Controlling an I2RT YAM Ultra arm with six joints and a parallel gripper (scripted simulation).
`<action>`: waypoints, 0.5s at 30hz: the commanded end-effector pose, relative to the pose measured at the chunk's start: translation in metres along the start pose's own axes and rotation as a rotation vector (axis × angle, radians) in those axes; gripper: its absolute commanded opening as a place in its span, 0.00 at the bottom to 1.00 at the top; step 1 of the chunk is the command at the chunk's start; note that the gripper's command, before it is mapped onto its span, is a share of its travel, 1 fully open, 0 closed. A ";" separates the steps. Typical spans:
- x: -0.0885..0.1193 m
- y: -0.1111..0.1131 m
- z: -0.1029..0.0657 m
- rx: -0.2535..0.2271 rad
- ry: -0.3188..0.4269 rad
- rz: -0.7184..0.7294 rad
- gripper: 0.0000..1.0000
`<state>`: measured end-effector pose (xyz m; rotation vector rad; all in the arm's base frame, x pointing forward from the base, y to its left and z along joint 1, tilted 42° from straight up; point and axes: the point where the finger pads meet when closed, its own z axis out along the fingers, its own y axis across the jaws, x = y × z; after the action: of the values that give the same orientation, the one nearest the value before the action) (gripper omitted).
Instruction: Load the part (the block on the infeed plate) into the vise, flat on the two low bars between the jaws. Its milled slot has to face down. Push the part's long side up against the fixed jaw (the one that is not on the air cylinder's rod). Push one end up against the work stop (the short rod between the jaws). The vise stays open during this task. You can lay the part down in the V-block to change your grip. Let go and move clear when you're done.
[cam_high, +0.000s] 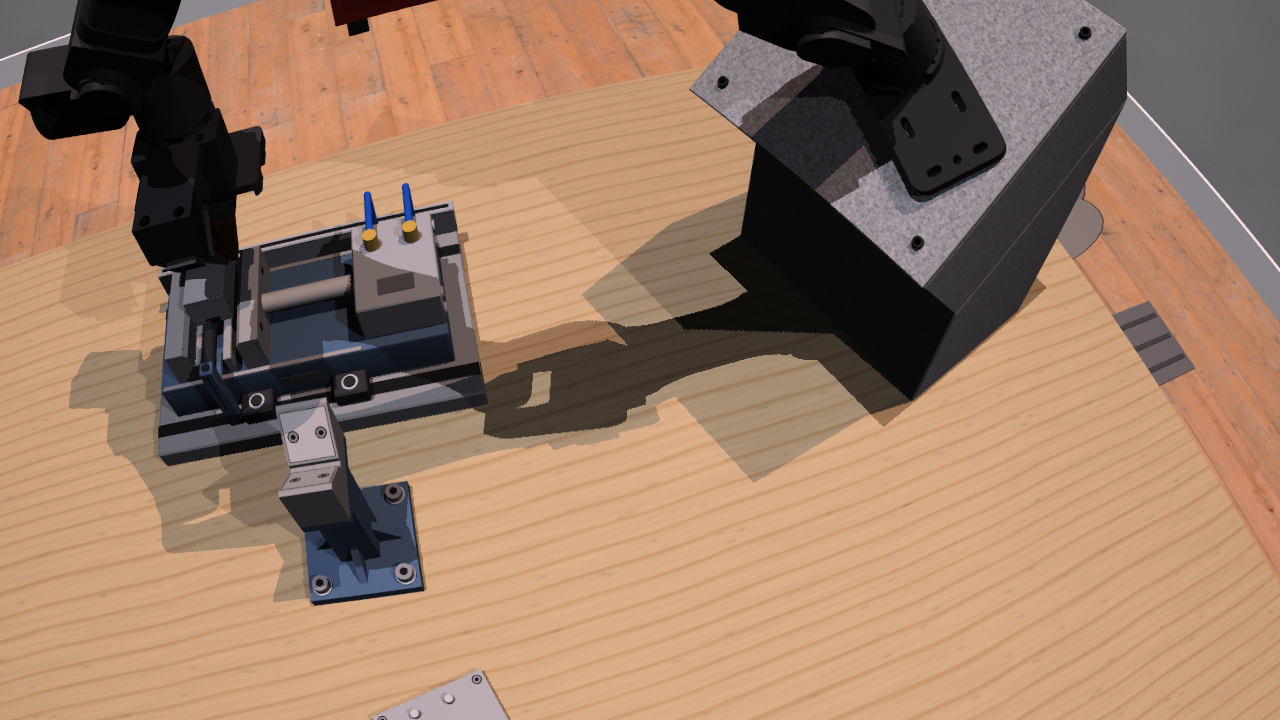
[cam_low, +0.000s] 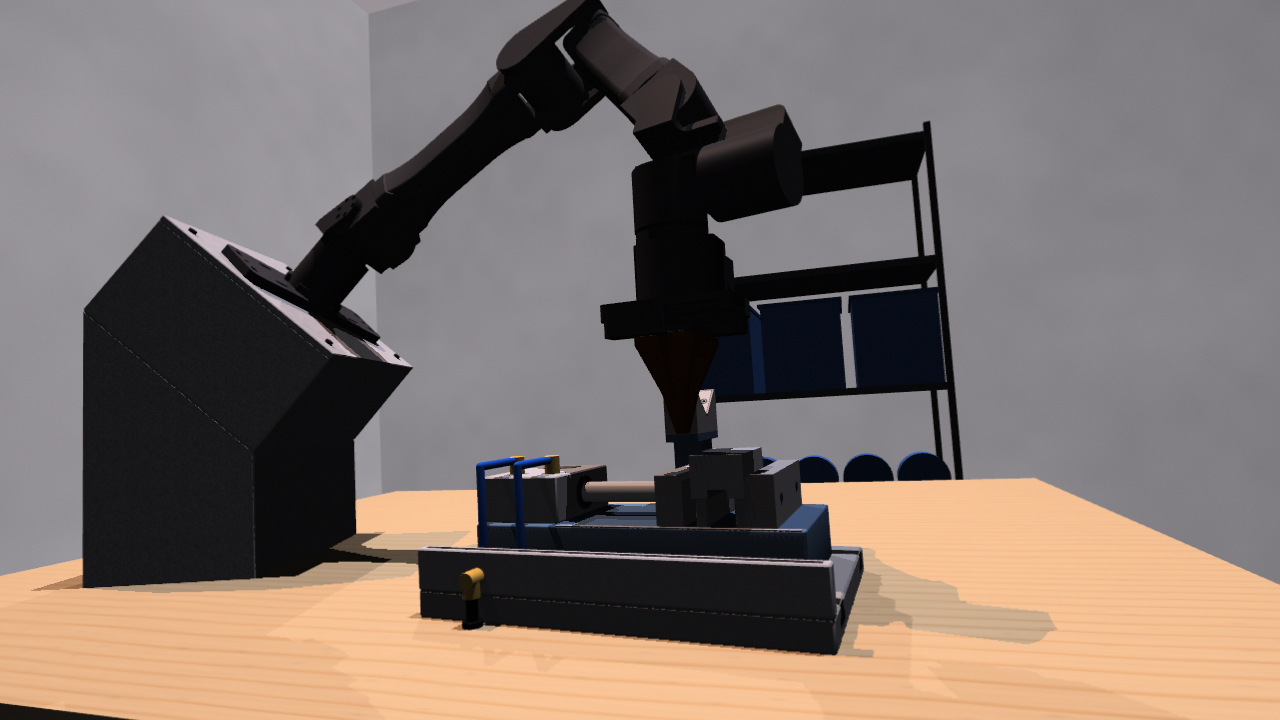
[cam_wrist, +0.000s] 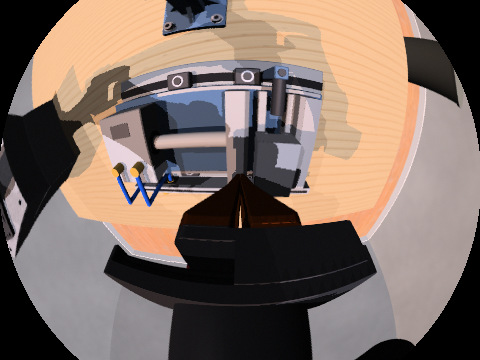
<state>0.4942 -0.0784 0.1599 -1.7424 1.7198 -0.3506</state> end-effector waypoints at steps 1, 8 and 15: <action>0.003 -0.012 -0.031 0.040 0.004 -0.006 0.00; 0.002 -0.012 -0.048 0.039 0.004 -0.007 0.00; 0.002 -0.011 -0.056 0.039 0.005 -0.007 0.00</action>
<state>0.4757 -0.0871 0.1826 -1.7417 1.7201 -0.3526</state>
